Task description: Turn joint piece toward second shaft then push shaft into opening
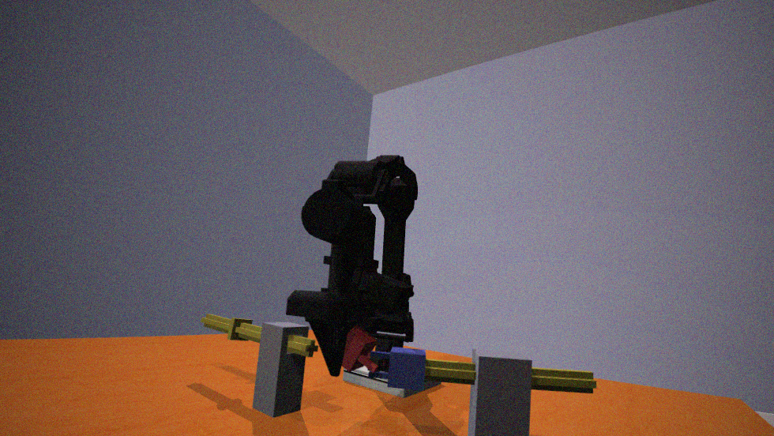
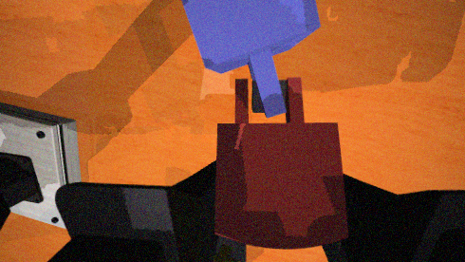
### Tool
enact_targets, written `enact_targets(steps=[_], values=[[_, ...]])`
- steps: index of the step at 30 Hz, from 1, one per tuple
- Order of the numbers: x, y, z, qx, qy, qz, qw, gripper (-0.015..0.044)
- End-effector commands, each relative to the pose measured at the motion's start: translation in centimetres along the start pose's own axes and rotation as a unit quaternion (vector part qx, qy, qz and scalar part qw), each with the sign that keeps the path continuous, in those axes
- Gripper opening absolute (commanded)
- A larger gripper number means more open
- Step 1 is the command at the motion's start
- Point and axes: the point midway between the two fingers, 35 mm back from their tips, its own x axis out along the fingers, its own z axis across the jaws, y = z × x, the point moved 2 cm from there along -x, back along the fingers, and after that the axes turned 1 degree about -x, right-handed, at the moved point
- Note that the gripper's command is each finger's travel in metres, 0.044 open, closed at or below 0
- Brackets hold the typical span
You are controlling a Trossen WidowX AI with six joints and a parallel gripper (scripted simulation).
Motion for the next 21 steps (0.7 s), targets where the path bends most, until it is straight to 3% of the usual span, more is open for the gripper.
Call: enact_targets(steps=[1, 9, 21], values=[[0.30, 0.23, 0.15, 0.016, 0.001, -0.031, 0.999, 0.0000], [0.95, 0.65, 0.48, 0.048, 0.006, -0.097, 0.994, 0.0000], [1.07, 0.71, 0.53, 0.054, 0.007, -0.116, 0.992, 0.0000]])
